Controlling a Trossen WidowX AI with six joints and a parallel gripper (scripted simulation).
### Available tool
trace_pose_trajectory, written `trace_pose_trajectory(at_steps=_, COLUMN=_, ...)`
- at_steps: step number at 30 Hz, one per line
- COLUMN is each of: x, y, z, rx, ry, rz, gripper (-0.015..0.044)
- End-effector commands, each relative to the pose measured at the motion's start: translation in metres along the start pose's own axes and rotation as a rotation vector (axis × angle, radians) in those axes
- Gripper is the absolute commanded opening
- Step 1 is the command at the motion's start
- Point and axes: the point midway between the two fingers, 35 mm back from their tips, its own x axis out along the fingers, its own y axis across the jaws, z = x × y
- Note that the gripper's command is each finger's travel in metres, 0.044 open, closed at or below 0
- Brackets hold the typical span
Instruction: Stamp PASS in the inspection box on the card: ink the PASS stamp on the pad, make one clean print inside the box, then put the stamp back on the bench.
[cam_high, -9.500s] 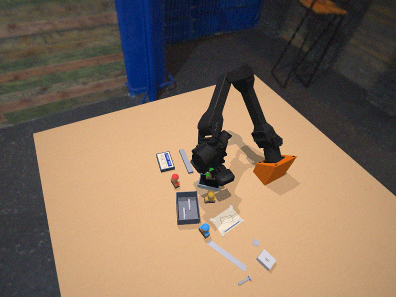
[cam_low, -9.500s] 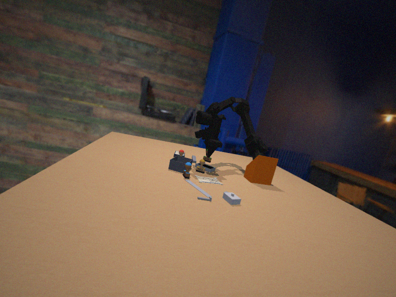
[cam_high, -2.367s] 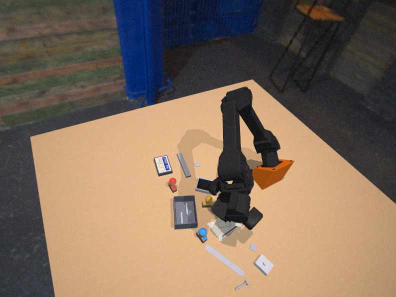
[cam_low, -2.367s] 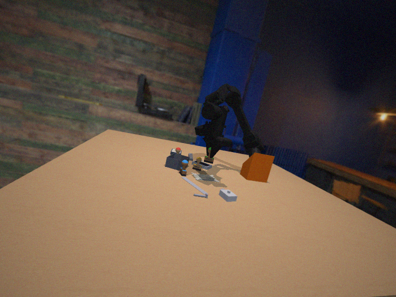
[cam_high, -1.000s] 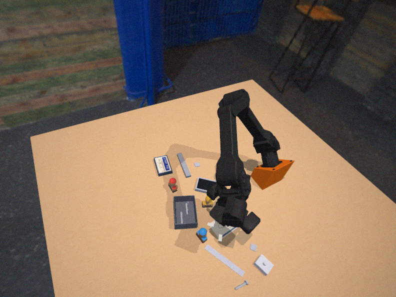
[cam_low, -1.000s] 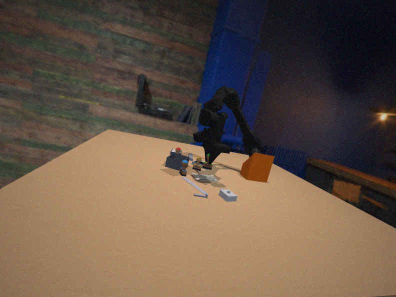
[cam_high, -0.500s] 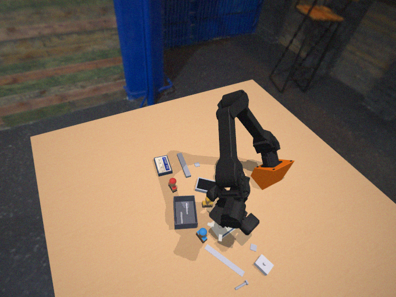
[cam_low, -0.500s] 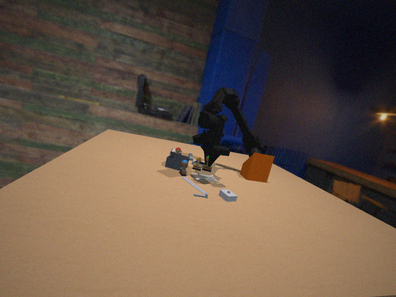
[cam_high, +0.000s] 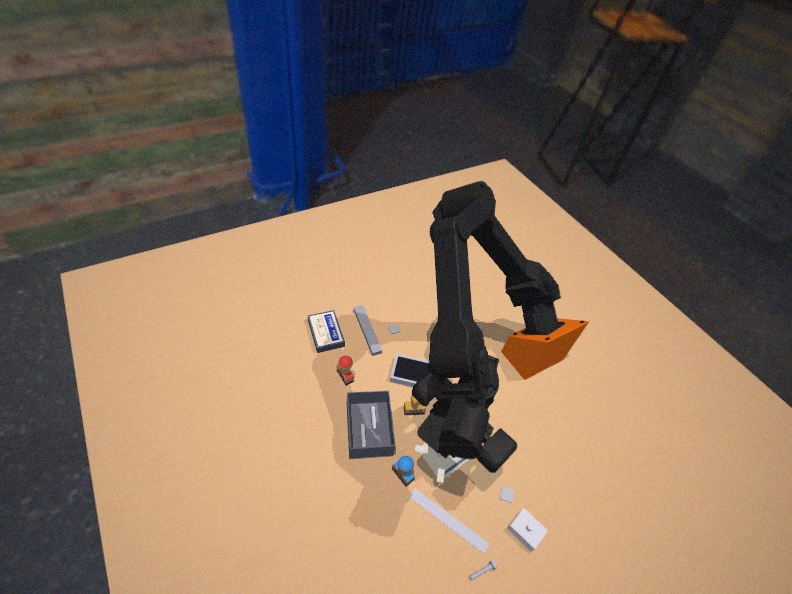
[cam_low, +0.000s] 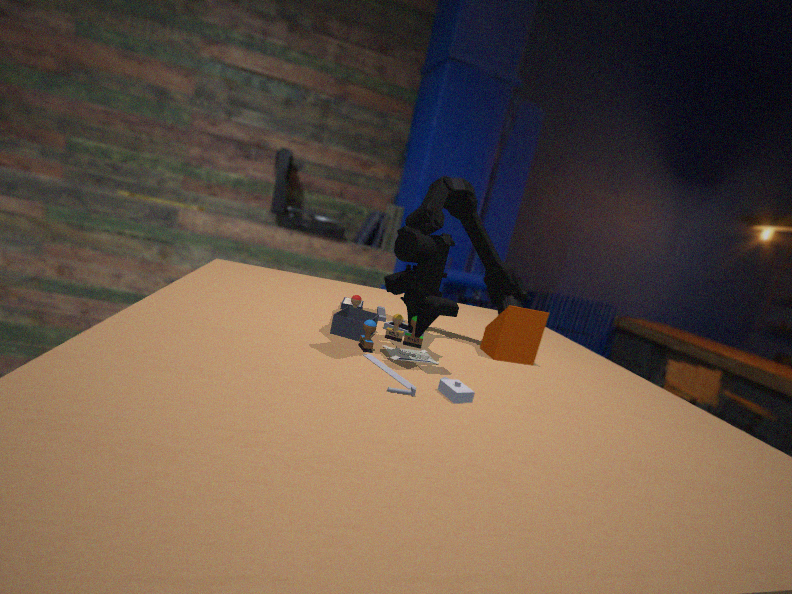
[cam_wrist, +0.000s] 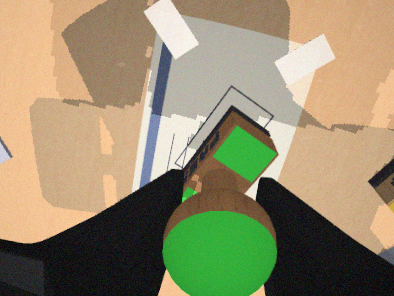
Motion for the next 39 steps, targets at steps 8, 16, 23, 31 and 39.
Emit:
trace_pose_trajectory(at_steps=8, x=0.008, y=-0.001, z=0.0, rx=-0.007, ry=-0.004, rz=-0.005, gripper=0.0)
trace_pose_trajectory(at_steps=16, x=0.013, y=-0.001, z=-0.001, rx=-0.007, ry=-0.005, rz=-0.006, gripper=0.0)
trace_pose_trajectory(at_steps=23, x=0.017, y=-0.001, z=-0.002, rx=-0.007, ry=-0.005, rz=-0.006, gripper=0.0)
trace_pose_trajectory(at_steps=31, x=0.018, y=-0.001, z=-0.002, rx=-0.007, ry=-0.006, rz=-0.007, gripper=0.0)
trace_pose_trajectory(at_steps=39, x=0.02, y=-0.001, z=-0.002, rx=-0.007, ry=-0.006, rz=-0.007, gripper=0.0)
